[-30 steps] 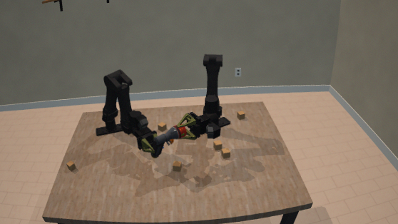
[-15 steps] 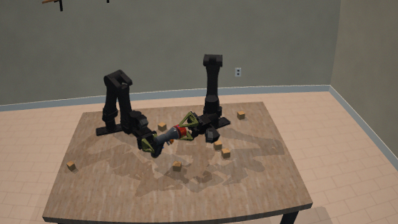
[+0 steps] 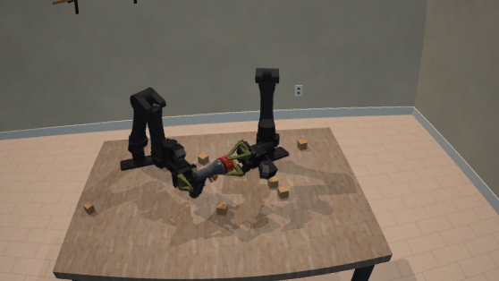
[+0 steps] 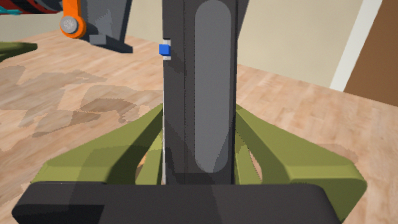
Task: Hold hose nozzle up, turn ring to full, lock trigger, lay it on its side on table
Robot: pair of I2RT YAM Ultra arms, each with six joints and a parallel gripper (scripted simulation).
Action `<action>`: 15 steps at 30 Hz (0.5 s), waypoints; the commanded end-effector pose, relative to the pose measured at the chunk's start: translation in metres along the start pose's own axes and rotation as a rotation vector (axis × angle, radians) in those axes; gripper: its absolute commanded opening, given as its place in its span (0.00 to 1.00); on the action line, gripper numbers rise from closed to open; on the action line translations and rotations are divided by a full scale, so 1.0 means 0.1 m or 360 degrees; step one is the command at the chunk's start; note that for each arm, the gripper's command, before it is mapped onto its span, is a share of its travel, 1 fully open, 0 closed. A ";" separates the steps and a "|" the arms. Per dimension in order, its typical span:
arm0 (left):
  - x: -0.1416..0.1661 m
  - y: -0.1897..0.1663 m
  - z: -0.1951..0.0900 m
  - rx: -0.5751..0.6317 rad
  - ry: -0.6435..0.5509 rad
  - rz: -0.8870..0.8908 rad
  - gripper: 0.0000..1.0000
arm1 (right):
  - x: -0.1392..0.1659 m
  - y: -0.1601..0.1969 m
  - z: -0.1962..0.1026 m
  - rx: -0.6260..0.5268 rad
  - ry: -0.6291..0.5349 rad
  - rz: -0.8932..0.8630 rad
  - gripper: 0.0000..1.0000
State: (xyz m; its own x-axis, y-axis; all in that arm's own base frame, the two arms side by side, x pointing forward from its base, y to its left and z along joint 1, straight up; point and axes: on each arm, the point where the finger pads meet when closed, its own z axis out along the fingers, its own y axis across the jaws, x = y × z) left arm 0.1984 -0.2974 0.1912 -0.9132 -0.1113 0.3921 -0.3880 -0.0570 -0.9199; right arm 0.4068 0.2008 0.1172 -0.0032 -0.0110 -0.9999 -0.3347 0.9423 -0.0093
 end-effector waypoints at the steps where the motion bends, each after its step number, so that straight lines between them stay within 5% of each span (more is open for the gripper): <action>1: 0.07 -0.01 -0.09 -0.0005 0.0037 0.0013 0.92 | -0.45 0.02 0.08 -0.0002 -0.0234 0.0057 0.36; 8: 0.09 -0.18 -0.03 0.0049 0.0049 0.0085 0.92 | -0.45 0.02 0.08 -0.0002 -0.0234 0.0057 0.36; 15: 0.09 -0.17 -0.03 0.0048 0.0038 0.0631 0.92 | -0.45 0.02 0.08 -0.0002 -0.0234 0.0057 0.36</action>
State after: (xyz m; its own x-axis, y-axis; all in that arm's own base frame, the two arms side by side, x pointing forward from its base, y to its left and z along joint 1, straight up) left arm 0.1965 -0.2929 0.1956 -0.9682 -0.1115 0.2238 -0.2200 -0.0451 -0.9745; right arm 0.4068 0.2008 0.1172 -0.0033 -0.0111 -0.9999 -0.3348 0.9423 -0.0093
